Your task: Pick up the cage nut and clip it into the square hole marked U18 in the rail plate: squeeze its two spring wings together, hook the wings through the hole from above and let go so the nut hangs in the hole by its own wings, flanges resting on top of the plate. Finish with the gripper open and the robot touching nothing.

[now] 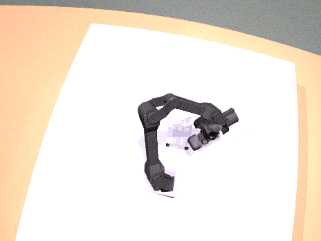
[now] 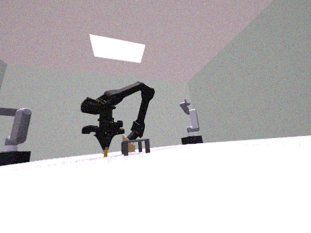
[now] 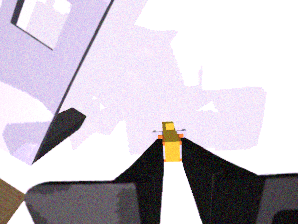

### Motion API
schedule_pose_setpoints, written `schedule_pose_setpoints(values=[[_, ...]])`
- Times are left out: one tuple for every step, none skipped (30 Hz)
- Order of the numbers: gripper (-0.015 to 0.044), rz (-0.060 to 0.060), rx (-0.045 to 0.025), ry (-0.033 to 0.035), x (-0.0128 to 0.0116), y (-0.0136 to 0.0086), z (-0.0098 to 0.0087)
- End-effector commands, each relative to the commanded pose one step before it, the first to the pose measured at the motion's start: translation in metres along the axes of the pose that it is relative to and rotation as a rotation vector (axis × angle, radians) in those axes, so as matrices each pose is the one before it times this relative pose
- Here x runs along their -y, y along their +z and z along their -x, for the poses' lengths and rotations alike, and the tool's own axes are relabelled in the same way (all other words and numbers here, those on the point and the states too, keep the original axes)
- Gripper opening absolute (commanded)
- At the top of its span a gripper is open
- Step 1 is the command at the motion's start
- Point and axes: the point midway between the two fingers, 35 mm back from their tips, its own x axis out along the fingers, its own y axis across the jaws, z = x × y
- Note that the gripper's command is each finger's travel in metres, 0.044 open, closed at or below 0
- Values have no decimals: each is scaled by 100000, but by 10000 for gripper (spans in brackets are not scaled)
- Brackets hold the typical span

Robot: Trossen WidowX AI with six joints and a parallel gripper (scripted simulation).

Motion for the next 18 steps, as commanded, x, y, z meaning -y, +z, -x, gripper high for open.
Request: schedule_pose_setpoints(values=[[37,10,1,-15,3,0,1],[37,0,0,0,0,0,0],[37,0,0,0,0,0,0],[37,0,0,0,0,0,0],[37,-53,45,3,-4,6,-8],[37,-119,101,6,-10,12,-17],[37,-117,100,6,-9,12,-17],[37,-98,83,5,-8,10,-14],[37,-38,32,2,-3,4,-5],[37,0,0,0,0,0,0],[37,0,0,0,0,0,0],[37,0,0,0,0,0,0],[37,0,0,0,0,0,0],[37,-116,-307,-297,90,-90,83],[37,-1585,184,-927,220,-114,121],[37,-924,89,-555,172,-61,388],[37,226,-66,108,42,23,601],[37,230,-57,119,26,20,607]])
